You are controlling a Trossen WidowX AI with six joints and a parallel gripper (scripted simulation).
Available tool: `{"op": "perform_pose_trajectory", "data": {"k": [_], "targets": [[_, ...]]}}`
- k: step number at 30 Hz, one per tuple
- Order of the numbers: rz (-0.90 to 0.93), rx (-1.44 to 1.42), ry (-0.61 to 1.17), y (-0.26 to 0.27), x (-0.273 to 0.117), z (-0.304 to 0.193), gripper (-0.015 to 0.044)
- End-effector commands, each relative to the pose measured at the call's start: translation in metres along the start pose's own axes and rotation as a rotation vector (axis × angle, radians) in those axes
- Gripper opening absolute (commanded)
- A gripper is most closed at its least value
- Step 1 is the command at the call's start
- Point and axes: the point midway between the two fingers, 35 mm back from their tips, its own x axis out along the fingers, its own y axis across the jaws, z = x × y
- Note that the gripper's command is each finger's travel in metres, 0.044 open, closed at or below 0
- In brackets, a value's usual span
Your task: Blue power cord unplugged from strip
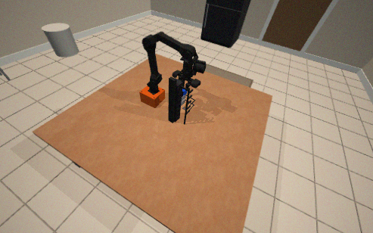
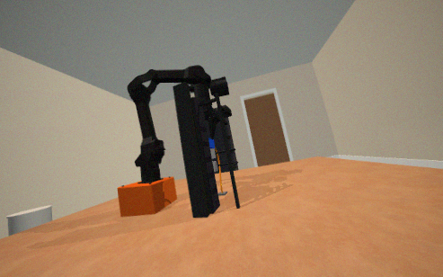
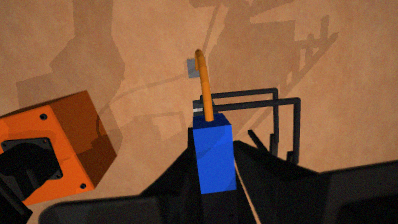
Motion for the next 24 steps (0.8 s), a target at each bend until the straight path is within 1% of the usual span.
{"op": "perform_pose_trajectory", "data": {"k": [1, 22, 24], "targets": [[-0.005, -0.006, -0.034, -0.003, -0.001, 0.016, 0.0], [-0.003, -0.008, -0.038, -0.002, -0.003, 0.049, 0.0], [-0.003, -0.009, -0.038, -0.001, -0.003, 0.044, 0.0053]]}}
